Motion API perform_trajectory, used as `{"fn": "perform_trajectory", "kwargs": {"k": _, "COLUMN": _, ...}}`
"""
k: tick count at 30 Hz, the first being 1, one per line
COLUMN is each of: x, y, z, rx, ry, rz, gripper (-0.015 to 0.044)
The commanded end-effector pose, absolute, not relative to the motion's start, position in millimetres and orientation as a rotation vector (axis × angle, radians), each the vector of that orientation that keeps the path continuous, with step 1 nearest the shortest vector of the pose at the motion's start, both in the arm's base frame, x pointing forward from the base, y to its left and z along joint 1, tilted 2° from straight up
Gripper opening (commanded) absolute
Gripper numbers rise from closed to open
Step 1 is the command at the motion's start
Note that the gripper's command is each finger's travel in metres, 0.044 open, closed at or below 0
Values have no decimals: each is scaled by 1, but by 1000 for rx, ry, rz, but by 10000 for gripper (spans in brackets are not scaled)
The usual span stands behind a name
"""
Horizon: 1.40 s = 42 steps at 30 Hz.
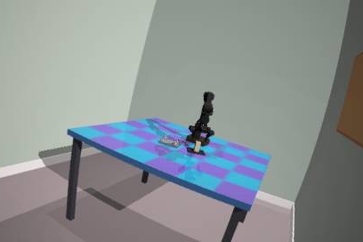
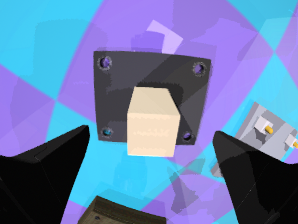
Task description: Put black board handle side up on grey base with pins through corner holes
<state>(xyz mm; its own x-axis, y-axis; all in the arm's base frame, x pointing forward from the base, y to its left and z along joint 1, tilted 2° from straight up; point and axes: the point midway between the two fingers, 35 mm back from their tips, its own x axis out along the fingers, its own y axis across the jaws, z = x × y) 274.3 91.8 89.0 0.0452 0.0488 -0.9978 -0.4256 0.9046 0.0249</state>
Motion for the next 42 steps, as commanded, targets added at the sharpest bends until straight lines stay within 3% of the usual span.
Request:
{"fn": "perform_trajectory", "kwargs": {"k": 1, "x": 275, "y": 92, "z": 82, "rx": -310, "ry": 1494, "rz": 364, "gripper": 440}}
{"fn": "perform_trajectory", "kwargs": {"k": 33, "x": 275, "y": 94, "z": 33, "rx": -310, "ry": 1495, "rz": 364, "gripper": 440}}
{"fn": "perform_trajectory", "kwargs": {"k": 42, "x": 275, "y": 94, "z": 33, "rx": -310, "ry": 1495, "rz": 364, "gripper": 204}}
